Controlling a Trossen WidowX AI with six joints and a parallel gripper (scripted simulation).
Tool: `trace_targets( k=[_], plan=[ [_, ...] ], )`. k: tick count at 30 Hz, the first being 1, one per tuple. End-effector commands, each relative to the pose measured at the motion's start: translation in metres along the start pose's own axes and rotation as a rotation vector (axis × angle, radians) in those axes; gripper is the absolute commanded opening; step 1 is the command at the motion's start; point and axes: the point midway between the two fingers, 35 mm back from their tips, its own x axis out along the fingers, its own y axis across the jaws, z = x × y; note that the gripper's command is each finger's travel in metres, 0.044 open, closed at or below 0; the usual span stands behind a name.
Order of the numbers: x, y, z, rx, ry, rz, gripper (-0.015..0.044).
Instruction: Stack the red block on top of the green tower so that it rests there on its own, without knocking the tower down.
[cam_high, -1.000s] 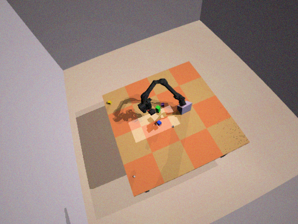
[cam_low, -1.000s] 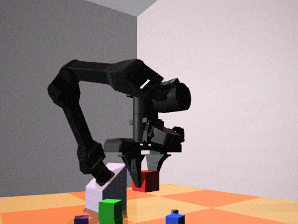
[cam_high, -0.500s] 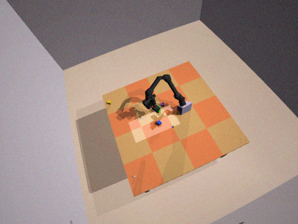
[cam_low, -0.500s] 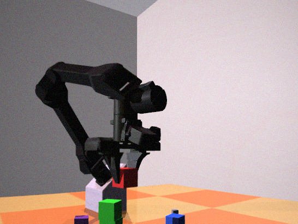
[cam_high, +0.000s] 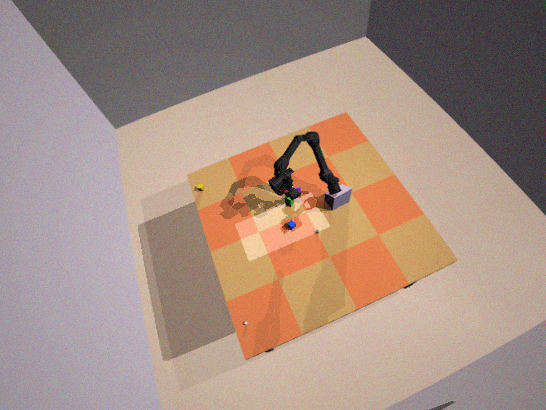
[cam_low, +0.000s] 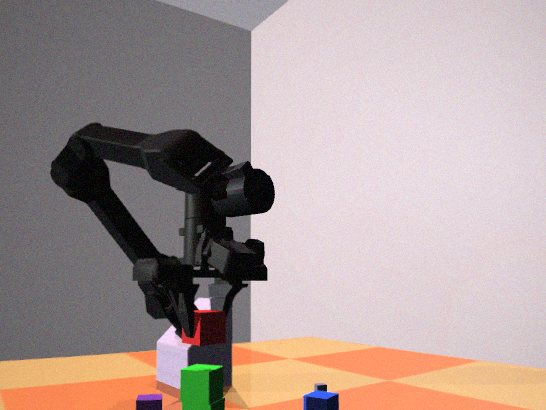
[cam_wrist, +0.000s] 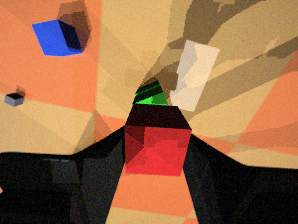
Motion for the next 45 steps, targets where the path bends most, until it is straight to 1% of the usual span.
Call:
trace_targets(
  k=[1,10,38,45],
  plan=[
    [0.004,0.001,-0.002,-0.002,0.001,0.002,0.0],
    [0.032,0.0,-0.002,-0.002,0.0,0.001,0.0],
    [0.031,0.0,-0.002,-0.002,0.0,0.002,0.0],
    [0.033,0.001,-0.002,0.0,0.001,0.004,0.0184]
  ],
)
